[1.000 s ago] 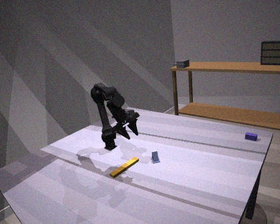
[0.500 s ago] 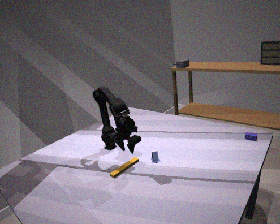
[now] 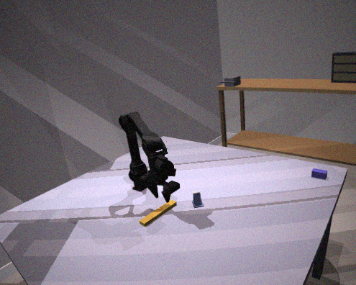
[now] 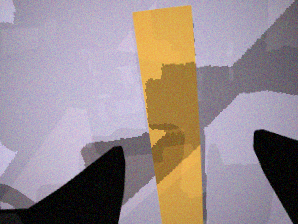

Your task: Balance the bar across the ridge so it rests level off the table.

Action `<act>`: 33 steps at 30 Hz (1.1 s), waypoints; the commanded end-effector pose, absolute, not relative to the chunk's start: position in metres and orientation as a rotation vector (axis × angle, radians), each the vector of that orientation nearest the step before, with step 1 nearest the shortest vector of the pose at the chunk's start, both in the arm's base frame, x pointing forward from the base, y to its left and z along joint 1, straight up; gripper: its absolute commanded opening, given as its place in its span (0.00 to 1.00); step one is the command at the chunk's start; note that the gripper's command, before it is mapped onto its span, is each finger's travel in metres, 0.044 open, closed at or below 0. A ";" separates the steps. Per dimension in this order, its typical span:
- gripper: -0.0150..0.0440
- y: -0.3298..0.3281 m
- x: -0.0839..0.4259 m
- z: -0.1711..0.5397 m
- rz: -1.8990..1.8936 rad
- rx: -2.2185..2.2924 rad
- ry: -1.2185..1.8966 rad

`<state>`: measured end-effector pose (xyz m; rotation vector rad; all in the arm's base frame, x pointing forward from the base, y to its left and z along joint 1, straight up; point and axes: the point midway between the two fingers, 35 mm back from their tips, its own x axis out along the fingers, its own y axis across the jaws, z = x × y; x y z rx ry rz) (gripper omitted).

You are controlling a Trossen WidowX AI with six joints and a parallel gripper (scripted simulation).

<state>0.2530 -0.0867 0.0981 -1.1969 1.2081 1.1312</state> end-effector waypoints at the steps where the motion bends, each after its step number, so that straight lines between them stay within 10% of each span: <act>1: 0.79 -0.087 0.251 0.074 1.141 -1.185 1.223; 33: 0.79 -0.087 0.251 0.047 1.141 -1.185 1.223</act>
